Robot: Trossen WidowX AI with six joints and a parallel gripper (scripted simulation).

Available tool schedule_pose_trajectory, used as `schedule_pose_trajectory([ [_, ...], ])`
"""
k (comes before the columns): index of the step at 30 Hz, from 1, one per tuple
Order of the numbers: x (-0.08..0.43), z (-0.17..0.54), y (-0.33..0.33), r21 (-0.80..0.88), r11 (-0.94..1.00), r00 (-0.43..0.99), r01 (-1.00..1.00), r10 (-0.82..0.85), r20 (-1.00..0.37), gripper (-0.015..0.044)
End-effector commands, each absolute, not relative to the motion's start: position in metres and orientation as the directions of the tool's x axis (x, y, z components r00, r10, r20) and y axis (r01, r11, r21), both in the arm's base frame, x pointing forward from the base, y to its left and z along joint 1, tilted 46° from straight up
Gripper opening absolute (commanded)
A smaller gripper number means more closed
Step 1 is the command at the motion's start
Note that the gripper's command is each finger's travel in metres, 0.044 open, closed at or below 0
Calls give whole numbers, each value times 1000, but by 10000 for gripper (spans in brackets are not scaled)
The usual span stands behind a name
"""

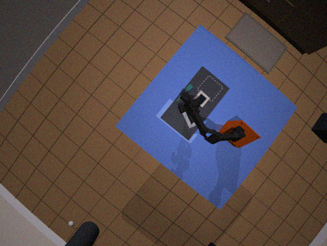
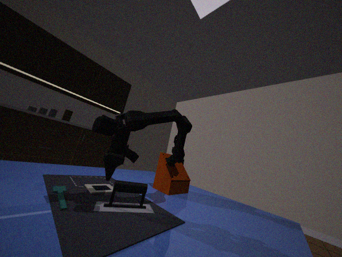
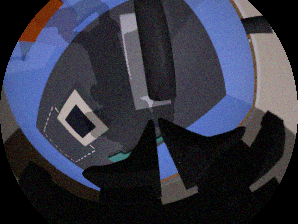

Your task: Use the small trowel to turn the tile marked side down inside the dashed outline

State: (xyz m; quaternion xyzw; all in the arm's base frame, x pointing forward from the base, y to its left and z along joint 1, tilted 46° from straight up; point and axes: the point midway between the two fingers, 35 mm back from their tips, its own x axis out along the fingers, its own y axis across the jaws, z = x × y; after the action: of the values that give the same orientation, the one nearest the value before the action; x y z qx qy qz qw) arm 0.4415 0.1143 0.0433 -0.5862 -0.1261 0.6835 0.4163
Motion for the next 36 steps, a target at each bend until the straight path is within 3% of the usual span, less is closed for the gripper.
schedule_pose_trajectory([
  [1,441,43,114,-660,-622,33,-421,717,-697,0],
  [11,442,43,114,-660,-622,34,-422,717,-697,0],
  [15,442,43,114,-660,-622,34,-422,717,-697,100],
  [36,442,43,113,-660,-621,35,-423,717,-697,100],
])
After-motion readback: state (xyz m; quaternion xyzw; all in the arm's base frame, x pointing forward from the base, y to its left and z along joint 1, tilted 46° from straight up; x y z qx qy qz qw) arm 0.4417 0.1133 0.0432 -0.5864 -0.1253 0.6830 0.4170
